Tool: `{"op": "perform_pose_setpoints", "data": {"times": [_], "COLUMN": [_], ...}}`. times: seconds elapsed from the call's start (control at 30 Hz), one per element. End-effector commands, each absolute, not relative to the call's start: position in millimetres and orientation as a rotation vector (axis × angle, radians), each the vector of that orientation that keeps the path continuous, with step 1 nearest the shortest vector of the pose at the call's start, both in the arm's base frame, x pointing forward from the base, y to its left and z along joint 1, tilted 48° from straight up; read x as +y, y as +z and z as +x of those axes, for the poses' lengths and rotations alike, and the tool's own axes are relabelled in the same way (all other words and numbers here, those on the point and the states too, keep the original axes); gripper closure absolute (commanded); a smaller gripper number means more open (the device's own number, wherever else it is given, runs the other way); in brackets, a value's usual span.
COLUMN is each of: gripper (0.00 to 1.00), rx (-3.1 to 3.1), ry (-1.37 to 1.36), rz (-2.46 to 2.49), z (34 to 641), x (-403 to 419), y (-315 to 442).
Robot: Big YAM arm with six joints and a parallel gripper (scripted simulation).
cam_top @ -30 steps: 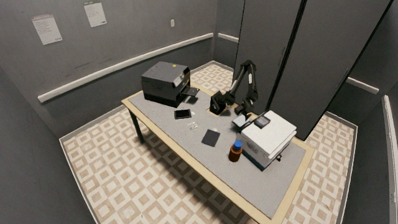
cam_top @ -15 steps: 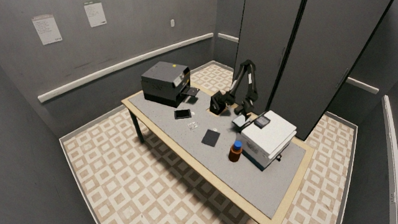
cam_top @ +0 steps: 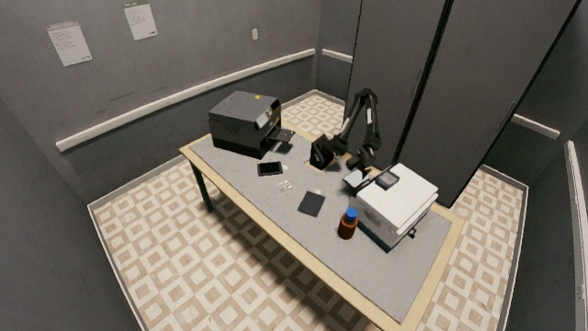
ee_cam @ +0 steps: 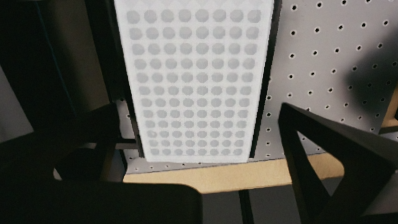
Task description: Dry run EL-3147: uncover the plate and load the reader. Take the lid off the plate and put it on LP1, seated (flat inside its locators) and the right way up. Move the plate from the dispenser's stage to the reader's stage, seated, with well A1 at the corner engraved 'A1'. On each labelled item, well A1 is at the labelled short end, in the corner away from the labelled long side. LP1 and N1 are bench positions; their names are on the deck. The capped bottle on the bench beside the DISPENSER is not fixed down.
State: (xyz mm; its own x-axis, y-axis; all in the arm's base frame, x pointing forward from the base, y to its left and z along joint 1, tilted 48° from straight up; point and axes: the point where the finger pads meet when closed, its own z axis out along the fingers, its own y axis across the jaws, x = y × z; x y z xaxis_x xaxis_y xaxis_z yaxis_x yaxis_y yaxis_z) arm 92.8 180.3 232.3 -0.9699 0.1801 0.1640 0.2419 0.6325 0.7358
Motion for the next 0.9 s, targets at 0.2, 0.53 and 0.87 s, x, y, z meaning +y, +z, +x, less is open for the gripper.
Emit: {"op": "perform_pose_setpoints", "data": {"times": [0.2, 0.53, 0.87], "gripper": [0.00, 0.00, 0.00], "rx": [-2.788, -2.767, -2.764], "ry": [-1.356, -1.314, -1.238], "rz": [-0.323, -0.346, -0.374], "z": [97, 96, 92], "x": [188, 190, 183], "y": [264, 247, 224]}}
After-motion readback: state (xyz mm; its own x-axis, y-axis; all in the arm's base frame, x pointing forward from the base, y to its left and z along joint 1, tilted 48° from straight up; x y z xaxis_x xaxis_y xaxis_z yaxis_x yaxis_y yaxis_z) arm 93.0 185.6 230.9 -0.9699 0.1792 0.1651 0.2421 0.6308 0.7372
